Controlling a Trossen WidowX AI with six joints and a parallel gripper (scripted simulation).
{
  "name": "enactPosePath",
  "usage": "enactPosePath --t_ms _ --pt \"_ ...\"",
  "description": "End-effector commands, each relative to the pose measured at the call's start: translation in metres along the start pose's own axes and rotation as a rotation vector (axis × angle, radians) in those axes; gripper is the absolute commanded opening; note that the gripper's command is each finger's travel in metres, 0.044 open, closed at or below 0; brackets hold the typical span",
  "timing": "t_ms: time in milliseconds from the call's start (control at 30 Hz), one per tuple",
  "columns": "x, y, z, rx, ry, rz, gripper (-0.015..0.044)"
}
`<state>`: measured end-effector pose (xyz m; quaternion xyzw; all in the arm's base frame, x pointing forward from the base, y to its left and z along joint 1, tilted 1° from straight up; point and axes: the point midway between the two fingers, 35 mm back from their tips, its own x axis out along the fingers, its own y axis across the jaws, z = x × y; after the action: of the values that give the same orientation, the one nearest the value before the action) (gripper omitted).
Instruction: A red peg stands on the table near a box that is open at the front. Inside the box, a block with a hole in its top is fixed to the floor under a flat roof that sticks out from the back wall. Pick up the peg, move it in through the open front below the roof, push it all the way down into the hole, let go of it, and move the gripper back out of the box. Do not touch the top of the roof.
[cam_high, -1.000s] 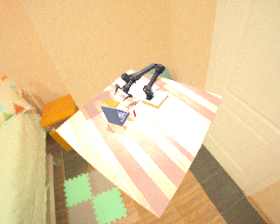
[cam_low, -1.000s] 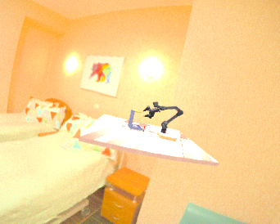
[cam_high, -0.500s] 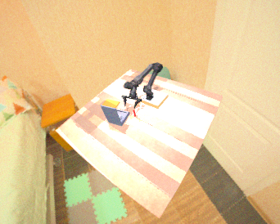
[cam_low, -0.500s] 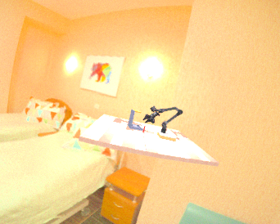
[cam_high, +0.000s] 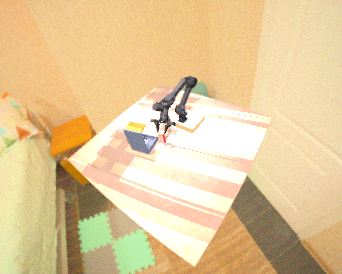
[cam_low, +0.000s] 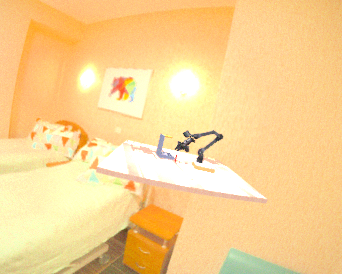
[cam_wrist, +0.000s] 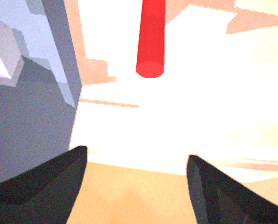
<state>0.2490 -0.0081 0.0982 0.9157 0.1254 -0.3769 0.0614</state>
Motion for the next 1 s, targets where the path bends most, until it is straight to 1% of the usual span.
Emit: enactPosePath --t_ms 0,300,967 --pt "0.002 -0.001 0.001 0.006 -0.005 0.003 0.022" --pt "0.004 -0.001 0.002 0.006 -0.005 0.003 0.022" --pt "0.03 0.001 0.023 0.006 -0.005 0.003 0.022"
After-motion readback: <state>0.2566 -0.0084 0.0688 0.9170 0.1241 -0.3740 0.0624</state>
